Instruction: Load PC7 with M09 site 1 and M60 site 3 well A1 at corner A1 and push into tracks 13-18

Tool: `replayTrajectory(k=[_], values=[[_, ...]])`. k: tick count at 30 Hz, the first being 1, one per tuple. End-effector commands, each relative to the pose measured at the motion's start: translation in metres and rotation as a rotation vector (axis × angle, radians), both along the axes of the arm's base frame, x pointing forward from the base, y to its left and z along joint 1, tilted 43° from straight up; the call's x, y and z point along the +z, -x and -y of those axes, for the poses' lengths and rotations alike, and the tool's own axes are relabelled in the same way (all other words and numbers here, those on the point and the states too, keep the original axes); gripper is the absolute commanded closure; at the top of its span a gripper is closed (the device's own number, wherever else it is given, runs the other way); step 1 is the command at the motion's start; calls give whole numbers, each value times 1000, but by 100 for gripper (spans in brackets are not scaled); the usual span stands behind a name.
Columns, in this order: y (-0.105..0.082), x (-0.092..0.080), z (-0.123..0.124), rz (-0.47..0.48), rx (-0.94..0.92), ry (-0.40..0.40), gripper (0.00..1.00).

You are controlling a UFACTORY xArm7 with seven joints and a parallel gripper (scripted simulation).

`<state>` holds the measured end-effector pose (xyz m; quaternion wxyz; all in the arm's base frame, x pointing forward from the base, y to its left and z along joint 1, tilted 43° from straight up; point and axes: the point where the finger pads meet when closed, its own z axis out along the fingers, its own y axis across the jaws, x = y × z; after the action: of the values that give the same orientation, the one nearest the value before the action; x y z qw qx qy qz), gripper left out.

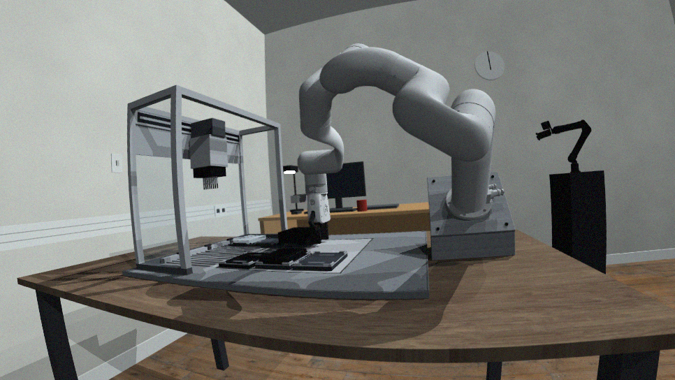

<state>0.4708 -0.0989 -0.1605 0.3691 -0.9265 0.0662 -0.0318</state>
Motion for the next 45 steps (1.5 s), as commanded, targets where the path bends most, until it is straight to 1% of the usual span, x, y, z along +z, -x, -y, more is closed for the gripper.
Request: replayTrajectory(k=[1, 22, 45], values=[[-4, 1, 3, 3, -3, 4, 18], [-23, 1, 6, 3, -3, 4, 18], [-29, 1, 7, 3, -3, 4, 18]])
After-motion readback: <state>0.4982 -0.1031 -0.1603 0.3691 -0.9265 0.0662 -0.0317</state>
